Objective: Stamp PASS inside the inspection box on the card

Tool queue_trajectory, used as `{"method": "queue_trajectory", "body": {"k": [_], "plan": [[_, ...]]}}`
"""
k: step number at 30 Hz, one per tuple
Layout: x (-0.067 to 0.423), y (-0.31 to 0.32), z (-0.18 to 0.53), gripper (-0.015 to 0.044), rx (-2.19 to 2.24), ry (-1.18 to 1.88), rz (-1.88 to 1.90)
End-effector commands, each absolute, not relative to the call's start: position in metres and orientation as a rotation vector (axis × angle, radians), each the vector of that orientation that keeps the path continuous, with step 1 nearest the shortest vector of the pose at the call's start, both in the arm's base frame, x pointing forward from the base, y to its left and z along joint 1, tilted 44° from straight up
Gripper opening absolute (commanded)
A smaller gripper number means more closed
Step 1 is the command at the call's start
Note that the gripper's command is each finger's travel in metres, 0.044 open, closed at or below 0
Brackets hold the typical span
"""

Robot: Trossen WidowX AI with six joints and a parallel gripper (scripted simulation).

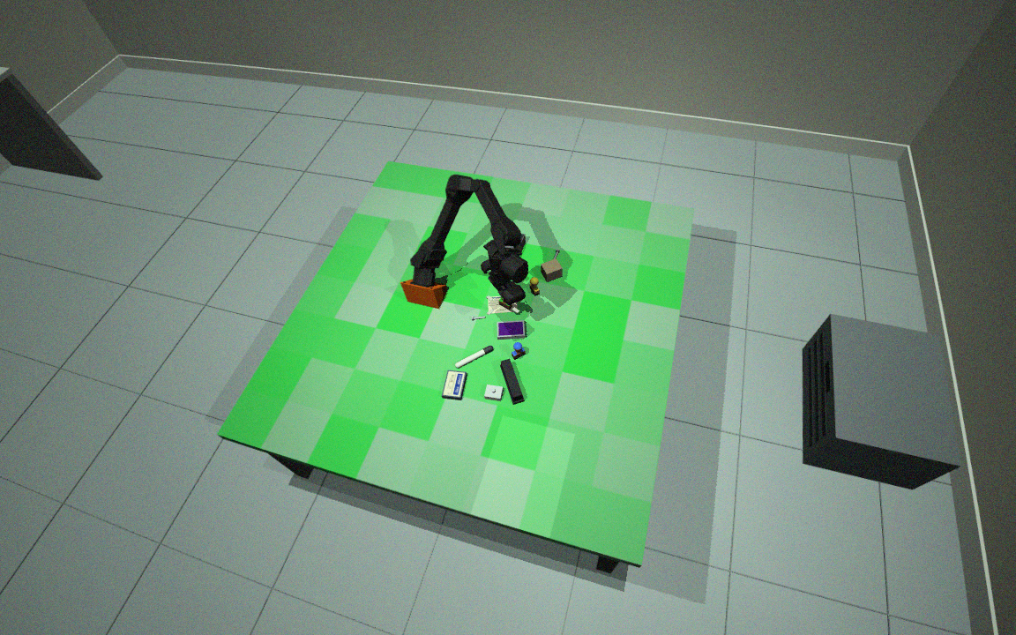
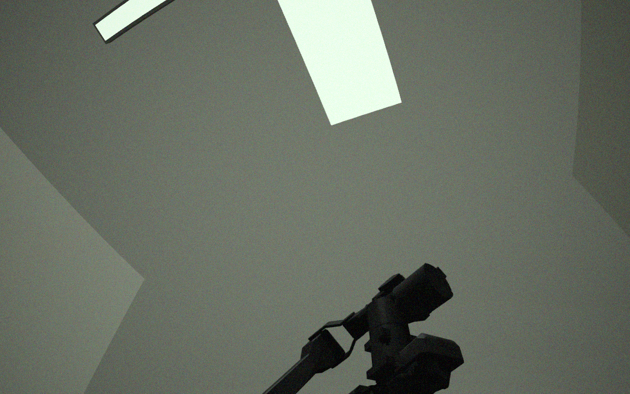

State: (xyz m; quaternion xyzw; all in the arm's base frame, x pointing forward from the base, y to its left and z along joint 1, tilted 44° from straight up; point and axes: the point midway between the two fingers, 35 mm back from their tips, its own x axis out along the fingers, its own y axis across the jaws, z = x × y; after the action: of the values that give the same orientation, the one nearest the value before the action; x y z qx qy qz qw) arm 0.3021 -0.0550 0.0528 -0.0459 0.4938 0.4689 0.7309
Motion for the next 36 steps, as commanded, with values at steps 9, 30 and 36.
{"method": "queue_trajectory", "body": {"k": [9, 30, 36], "plan": [[0.286, -0.039, 0.066, 0.0, -0.394, 0.832, 1.221], [0.271, -0.022, 0.071, 0.0, -0.662, 0.581, 1.353], [0.272, -0.019, 0.068, 0.0, -0.663, 0.58, 1.353]]}}
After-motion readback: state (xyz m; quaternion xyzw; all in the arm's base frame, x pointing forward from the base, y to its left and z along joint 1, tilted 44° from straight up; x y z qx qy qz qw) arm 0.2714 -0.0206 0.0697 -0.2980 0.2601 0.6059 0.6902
